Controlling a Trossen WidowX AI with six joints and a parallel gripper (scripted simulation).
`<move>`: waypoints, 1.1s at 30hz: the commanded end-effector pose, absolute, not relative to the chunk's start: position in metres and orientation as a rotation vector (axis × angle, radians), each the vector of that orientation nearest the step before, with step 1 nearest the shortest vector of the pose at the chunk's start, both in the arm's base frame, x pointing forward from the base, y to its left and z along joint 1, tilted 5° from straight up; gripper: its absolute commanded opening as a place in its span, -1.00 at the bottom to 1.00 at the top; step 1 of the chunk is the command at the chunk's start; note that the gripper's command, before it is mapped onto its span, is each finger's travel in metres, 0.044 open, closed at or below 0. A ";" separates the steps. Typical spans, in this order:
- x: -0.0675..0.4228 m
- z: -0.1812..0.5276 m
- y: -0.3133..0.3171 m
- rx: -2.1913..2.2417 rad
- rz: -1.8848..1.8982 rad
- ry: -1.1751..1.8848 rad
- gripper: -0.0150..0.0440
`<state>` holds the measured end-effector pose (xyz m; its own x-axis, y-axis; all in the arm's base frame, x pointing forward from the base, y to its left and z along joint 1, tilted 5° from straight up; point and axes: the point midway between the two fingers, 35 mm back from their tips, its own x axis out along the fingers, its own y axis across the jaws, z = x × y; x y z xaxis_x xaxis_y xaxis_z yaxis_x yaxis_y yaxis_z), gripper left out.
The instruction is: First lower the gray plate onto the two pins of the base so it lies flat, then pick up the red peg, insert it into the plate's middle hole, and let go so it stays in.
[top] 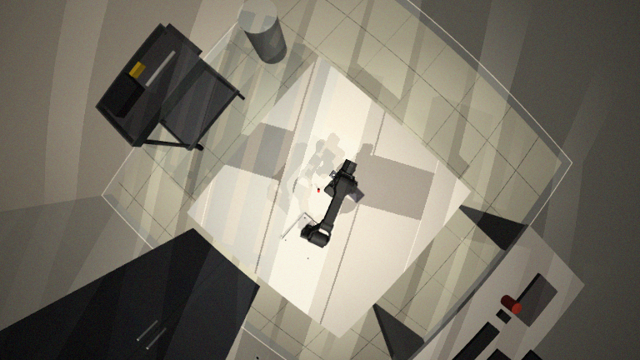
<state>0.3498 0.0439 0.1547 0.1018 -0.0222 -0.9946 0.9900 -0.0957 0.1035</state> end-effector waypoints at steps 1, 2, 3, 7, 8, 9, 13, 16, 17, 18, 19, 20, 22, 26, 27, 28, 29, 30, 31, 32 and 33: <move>0.347 0.169 0.045 1.323 -1.199 1.072 -0.49; 0.347 0.172 0.045 1.323 -1.199 1.072 -0.49; 0.346 0.175 0.044 1.323 -1.199 1.072 -0.49; 0.342 0.187 0.044 1.323 -1.199 1.072 -0.49; 0.341 0.188 0.044 1.323 -1.199 1.072 -0.49; 0.341 0.189 0.044 1.323 -1.199 1.072 -0.49; 0.343 0.185 0.037 1.326 -1.203 1.069 -0.49; 0.345 0.180 0.029 1.330 -1.207 1.066 -0.49; 0.345 0.178 0.026 1.331 -1.208 1.066 -0.49; 0.346 0.177 0.023 1.332 -1.210 1.065 -0.49; 0.346 0.175 0.020 1.333 -1.211 1.064 -0.49; 0.346 0.174 0.017 1.334 -1.212 1.063 -0.49; 0.347 0.171 0.012 1.337 -1.215 1.061 -0.49; 0.348 0.164 0.000 1.342 -1.221 1.057 -0.49; 0.348 0.163 -0.003 1.343 -1.222 1.056 -0.49; 0.349 0.161 -0.005 1.344 -1.223 1.055 -0.49; 0.349 0.159 -0.008 1.345 -1.225 1.054 -0.49; 0.349 0.158 -0.011 1.346 -1.226 1.053 -0.49; 0.349 0.156 -0.014 1.348 -1.227 1.052 -0.49; 0.349 0.155 -0.017 1.349 -1.229 1.050 -0.49; 0.349 0.153 -0.020 1.350 -1.230 1.049 -0.49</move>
